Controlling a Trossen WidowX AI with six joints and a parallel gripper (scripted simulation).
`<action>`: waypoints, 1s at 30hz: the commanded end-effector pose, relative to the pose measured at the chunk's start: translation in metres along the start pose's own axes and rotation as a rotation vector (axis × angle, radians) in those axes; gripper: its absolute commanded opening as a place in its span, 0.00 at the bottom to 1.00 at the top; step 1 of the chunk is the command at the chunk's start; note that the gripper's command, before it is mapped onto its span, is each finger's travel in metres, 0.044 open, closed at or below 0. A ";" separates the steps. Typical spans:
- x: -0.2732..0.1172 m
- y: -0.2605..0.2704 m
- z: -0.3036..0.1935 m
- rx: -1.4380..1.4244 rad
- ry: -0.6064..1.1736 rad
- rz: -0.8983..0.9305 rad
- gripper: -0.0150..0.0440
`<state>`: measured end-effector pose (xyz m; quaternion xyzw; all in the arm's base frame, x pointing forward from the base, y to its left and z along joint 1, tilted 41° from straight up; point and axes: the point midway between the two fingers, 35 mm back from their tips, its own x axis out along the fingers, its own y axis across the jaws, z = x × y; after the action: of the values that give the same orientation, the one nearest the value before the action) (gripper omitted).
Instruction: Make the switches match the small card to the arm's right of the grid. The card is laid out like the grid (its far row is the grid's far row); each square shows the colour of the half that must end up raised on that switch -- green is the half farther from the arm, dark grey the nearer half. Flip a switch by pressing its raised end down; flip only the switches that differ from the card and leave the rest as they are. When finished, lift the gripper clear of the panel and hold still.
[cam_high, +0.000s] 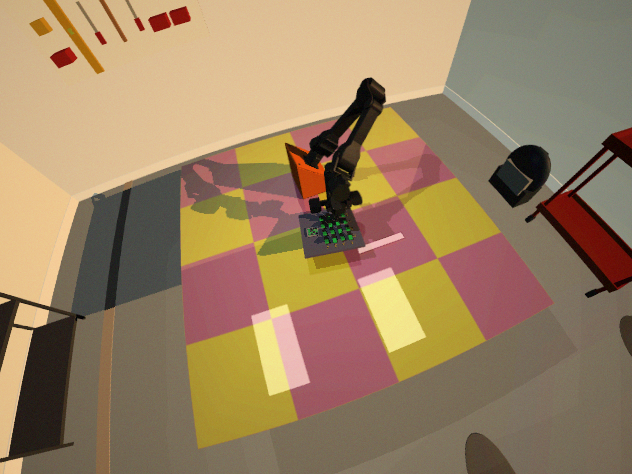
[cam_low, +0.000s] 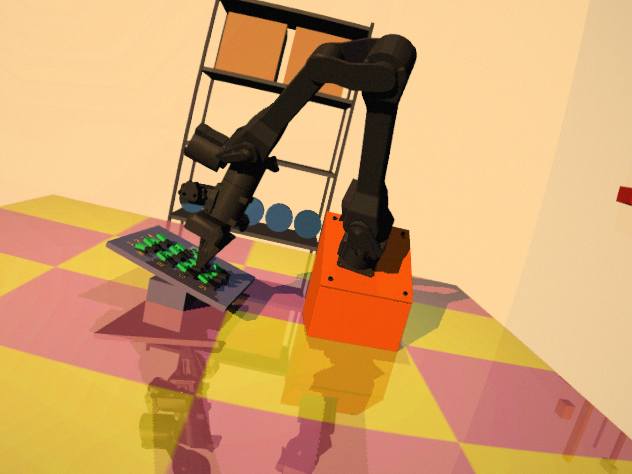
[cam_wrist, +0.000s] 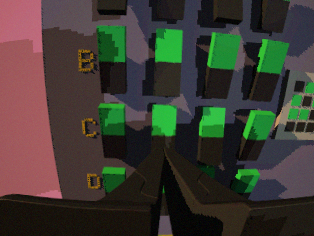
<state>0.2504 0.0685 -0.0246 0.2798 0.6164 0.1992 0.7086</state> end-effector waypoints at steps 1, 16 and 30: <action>0.001 0.000 0.000 0.001 -0.002 0.000 0.25; 0.003 0.000 0.000 0.001 -0.002 0.000 0.25; 0.004 0.000 0.000 0.001 -0.002 0.001 0.25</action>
<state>0.2508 0.0712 -0.0275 0.2803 0.6163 0.1996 0.7083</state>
